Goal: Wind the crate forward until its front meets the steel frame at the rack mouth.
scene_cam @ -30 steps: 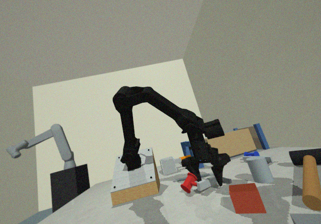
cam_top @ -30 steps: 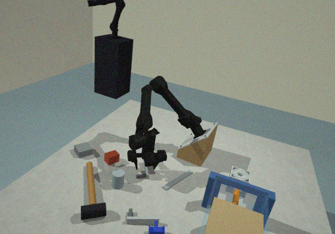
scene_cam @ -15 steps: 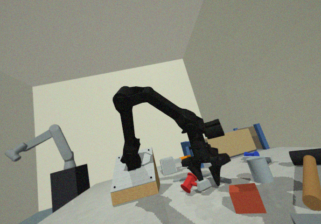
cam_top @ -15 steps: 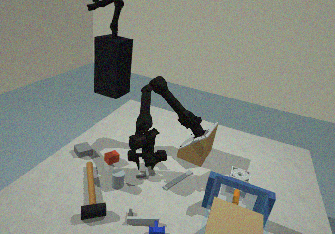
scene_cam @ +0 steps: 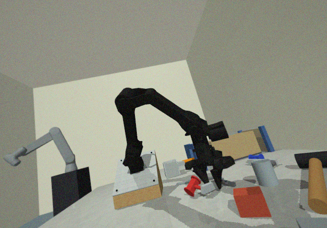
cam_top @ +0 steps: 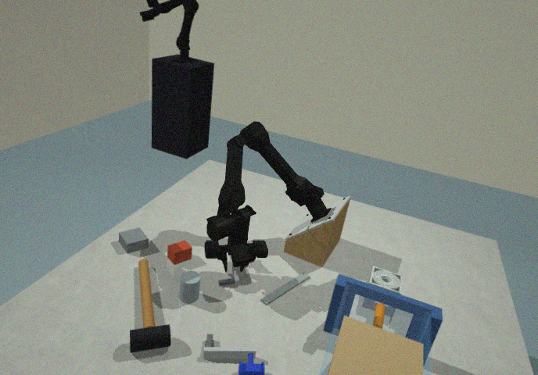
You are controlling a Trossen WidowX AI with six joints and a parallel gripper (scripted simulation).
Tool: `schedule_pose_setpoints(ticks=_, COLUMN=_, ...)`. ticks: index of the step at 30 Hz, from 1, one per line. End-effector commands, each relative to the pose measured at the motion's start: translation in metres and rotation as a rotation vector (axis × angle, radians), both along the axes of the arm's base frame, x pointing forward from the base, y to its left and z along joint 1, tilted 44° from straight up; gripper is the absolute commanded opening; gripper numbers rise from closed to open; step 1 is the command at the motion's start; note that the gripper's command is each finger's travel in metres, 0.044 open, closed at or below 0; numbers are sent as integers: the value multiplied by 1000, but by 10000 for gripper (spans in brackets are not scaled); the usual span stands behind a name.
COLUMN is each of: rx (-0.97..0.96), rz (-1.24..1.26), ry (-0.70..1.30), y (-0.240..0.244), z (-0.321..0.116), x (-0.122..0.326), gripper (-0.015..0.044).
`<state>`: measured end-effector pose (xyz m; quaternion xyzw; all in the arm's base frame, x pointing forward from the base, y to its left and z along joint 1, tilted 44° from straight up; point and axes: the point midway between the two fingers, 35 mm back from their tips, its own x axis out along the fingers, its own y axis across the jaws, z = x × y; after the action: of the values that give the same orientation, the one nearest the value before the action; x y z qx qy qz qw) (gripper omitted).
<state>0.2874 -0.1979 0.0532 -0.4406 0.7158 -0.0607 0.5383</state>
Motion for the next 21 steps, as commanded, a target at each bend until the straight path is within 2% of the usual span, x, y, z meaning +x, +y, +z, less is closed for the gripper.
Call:
schedule_pose_setpoints(ticks=1, rx=0, rz=-1, ry=-2, y=0, z=0, x=0, gripper=187)
schedule_pose_setpoints(ticks=21, rx=0, rz=-1, ry=-2, y=0, z=0, x=0, gripper=53)
